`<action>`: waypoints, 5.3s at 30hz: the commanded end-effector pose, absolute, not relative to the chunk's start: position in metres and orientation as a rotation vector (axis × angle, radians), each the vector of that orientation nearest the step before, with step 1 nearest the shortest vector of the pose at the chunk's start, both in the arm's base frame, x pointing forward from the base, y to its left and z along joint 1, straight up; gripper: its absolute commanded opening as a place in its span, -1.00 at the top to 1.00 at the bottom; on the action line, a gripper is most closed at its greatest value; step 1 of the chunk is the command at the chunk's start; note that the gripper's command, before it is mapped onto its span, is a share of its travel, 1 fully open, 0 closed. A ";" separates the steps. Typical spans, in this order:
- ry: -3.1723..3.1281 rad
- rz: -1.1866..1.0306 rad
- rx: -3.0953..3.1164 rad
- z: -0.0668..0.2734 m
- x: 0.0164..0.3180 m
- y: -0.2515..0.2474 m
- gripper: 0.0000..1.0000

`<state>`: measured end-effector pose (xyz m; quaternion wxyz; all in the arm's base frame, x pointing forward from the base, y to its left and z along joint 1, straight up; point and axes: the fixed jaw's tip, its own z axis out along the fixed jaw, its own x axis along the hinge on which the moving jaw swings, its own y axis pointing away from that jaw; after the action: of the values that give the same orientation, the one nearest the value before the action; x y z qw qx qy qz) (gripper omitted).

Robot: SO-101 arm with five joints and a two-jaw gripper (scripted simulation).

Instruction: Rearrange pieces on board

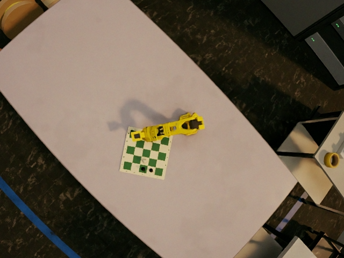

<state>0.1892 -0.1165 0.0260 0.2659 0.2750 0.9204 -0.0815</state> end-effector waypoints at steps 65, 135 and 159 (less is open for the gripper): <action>2.509 -0.204 0.721 0.015 0.186 -0.108 0.81; 2.506 -0.205 0.730 0.052 0.184 -0.108 0.81; 2.507 -0.204 0.727 0.065 0.184 -0.107 0.81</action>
<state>0.1810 -0.1073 0.0591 0.2472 0.2698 0.9277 -0.0738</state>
